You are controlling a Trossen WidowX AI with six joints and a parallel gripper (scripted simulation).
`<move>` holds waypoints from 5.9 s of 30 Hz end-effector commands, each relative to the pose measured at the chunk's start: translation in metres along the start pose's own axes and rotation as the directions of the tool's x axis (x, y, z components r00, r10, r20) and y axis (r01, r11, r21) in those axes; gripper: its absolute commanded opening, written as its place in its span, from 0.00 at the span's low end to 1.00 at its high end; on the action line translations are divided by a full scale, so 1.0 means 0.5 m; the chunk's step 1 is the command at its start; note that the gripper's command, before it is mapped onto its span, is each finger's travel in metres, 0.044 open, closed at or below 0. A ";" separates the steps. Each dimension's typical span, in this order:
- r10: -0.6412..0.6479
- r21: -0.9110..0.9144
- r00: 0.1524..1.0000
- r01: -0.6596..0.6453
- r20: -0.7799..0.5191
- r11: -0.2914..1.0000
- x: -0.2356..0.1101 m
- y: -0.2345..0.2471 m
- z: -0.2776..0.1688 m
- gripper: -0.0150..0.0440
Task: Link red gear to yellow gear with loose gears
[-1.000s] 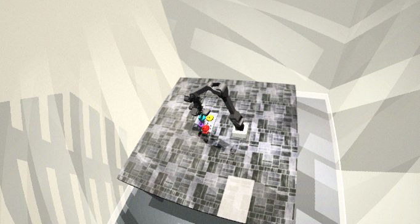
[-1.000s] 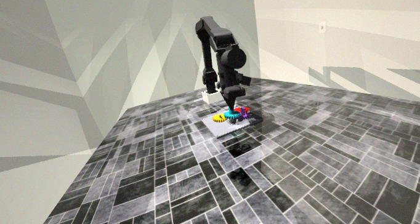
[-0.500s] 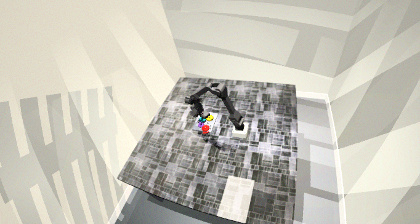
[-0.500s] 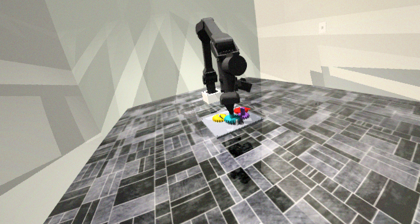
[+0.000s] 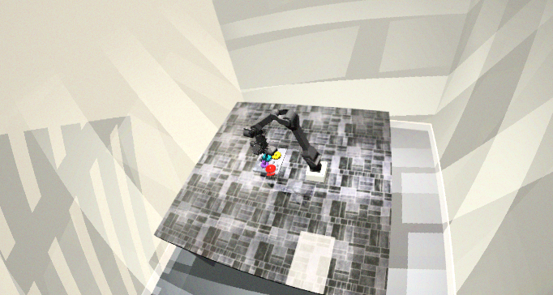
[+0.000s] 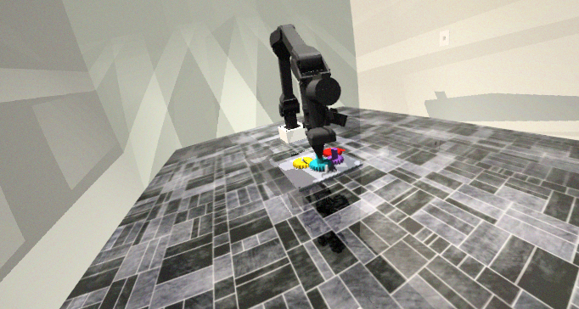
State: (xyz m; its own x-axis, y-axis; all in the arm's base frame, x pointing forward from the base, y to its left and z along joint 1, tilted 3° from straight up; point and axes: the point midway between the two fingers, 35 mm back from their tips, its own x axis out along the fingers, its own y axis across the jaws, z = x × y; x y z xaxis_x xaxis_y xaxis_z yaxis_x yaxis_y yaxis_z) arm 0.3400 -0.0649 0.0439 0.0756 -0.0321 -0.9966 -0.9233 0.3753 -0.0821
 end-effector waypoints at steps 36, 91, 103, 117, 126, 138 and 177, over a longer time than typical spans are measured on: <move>0.002 0.076 1.000 -0.002 0.001 0.997 0.005 0.002 -0.002 0.49; 0.008 0.022 1.000 -0.008 0.000 1.000 -0.174 0.010 -0.005 1.00; 0.008 0.022 1.000 -0.008 0.000 1.000 -0.174 0.010 -0.005 1.00; 0.024 0.023 1.000 -0.025 0.018 0.999 -0.222 0.214 0.327 1.00; 0.032 0.023 0.999 -0.032 0.024 0.999 -0.263 0.450 0.454 1.00; 0.032 0.023 0.999 -0.033 0.024 0.999 -0.266 0.469 0.459 1.00; 0.032 0.023 0.999 -0.033 0.024 0.999 -0.266 0.469 0.459 1.00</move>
State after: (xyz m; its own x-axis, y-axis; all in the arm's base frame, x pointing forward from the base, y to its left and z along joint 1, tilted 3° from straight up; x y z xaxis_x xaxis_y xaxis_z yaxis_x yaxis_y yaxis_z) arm 0.2001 0.2402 0.1565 0.0537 0.0032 -0.9986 -0.9180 0.3936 -0.0481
